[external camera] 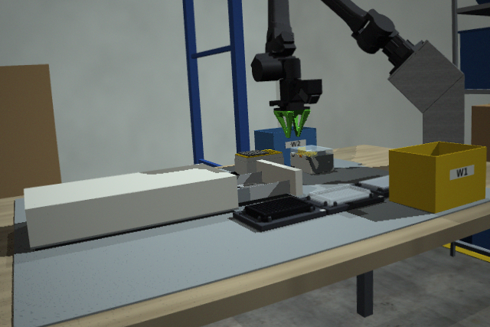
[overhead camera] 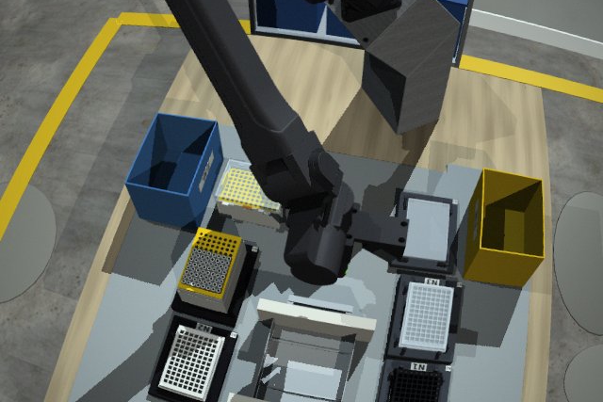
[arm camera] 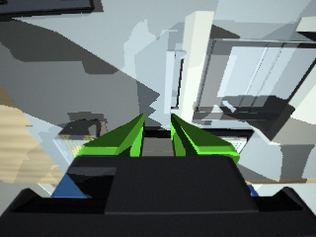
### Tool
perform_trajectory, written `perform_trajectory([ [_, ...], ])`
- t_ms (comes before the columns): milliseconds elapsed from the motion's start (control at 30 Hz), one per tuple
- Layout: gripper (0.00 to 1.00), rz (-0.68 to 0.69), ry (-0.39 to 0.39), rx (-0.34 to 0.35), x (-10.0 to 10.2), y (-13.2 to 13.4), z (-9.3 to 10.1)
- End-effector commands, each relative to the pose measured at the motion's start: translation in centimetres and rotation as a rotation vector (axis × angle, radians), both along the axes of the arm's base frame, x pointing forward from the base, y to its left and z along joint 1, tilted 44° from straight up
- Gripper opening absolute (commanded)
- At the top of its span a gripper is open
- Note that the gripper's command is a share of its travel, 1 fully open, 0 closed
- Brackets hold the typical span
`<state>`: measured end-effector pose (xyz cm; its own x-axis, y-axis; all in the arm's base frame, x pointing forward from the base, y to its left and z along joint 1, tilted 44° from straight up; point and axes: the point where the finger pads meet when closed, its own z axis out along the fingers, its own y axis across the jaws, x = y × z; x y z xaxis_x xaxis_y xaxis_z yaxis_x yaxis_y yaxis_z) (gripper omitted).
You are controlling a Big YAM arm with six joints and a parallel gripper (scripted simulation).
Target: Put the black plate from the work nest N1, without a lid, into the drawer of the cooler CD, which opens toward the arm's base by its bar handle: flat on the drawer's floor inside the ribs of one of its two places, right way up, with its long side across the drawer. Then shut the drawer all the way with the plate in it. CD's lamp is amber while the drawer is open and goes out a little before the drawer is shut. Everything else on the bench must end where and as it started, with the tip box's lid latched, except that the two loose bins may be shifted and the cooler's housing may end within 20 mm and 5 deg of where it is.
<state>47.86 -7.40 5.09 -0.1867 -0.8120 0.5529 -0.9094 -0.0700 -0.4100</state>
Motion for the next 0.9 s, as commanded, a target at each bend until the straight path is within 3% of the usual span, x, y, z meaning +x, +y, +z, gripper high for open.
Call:
perform_trajectory([
  [0, 0.3, 0.003, -0.044, 0.008, 0.4, 0.7, 1.7],
  [600, 0.3, 0.003, -0.044, 0.008, 0.4, 0.7, 1.7],
  [633, 1.0, -0.011, -0.058, 0.019, 1.4, 1.6, 1.5],
  [667, 1.0, -0.035, -0.06, 0.031, 1.6, 1.8, 0.7],
  [867, 1.0, -0.154, -0.157, 0.095, 3.1, 3.3, 0.4],
])
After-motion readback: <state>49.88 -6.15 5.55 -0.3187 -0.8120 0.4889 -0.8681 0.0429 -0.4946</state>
